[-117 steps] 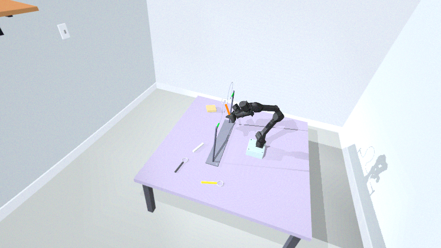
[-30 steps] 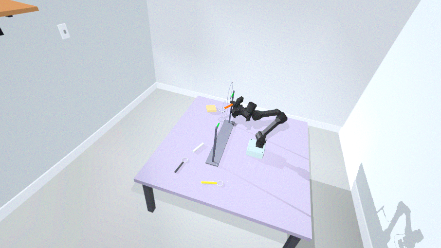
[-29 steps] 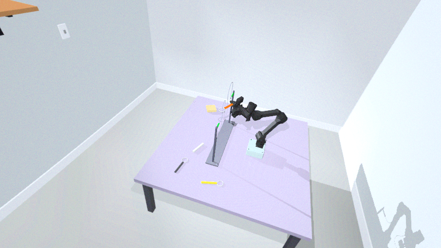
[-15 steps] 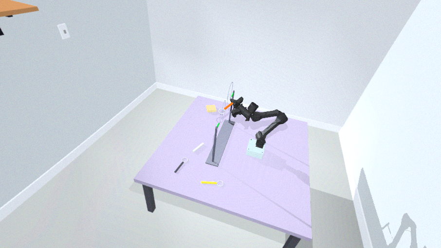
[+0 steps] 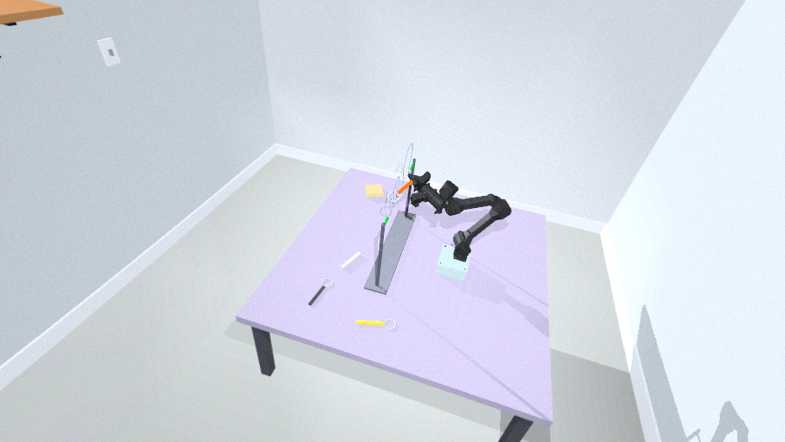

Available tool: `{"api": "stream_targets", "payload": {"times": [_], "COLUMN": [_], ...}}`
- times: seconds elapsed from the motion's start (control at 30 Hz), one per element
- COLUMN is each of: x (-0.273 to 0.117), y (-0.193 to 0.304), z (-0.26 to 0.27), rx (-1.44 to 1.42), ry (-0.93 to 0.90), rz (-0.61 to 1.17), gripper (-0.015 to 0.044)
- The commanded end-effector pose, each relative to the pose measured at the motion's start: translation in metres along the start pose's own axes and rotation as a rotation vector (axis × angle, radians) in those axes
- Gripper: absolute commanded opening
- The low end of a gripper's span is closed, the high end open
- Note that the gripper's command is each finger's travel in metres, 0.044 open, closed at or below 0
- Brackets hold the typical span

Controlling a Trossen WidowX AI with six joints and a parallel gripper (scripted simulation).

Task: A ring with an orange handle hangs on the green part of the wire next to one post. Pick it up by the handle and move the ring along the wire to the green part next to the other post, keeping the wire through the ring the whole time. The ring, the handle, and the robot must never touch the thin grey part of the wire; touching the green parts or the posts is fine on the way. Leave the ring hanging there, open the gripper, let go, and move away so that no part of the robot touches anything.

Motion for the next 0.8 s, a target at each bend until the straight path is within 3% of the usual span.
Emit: {"api": "stream_targets", "payload": {"times": [0.0,0.77], "x": [-0.001,-0.015], "y": [-0.002,-0.028], "z": [0.007,0.046], "rx": [0.031,0.419], "ry": [-0.012,-0.237], "rz": [-0.001,-0.008], "gripper": [-0.015,-0.015]}}
Point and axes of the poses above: the point midway between the two fingers, 35 mm back from their tips, its own x axis out along the fingers, its own z axis across the jaws, y = z × x, the point moved 10 cm from there along -x, back along the fingers, and after that the axes turned 15 degrees about -x, right-handed, at the moved point
